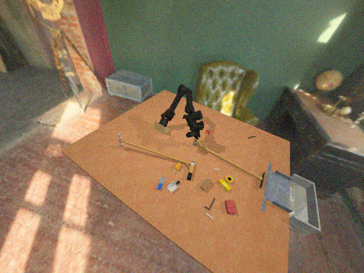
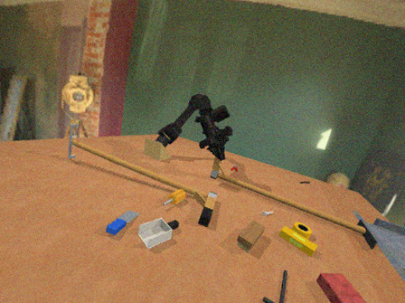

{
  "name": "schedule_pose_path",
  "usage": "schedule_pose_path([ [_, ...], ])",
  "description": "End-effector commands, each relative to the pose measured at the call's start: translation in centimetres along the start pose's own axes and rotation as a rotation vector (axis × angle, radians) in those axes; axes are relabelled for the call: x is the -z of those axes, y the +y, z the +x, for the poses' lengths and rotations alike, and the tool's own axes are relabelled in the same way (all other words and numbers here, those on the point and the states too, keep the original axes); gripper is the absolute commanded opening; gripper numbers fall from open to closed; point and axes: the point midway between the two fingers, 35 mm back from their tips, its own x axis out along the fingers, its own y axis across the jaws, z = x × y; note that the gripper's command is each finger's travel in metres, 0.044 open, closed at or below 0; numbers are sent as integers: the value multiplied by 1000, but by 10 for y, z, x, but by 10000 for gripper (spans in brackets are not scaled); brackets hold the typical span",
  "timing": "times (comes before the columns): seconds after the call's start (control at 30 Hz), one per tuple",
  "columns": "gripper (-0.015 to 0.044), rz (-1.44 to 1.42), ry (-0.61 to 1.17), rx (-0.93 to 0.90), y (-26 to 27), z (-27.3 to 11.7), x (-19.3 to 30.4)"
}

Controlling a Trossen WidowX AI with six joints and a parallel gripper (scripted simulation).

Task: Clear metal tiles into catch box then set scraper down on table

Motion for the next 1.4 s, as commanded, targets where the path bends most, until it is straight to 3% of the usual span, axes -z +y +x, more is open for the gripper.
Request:
schedule_pose_path([
  [0.0,0,0,-1,0,0,0,0],
  [1.37,0,-16,4,-3,3,-2,3],
])
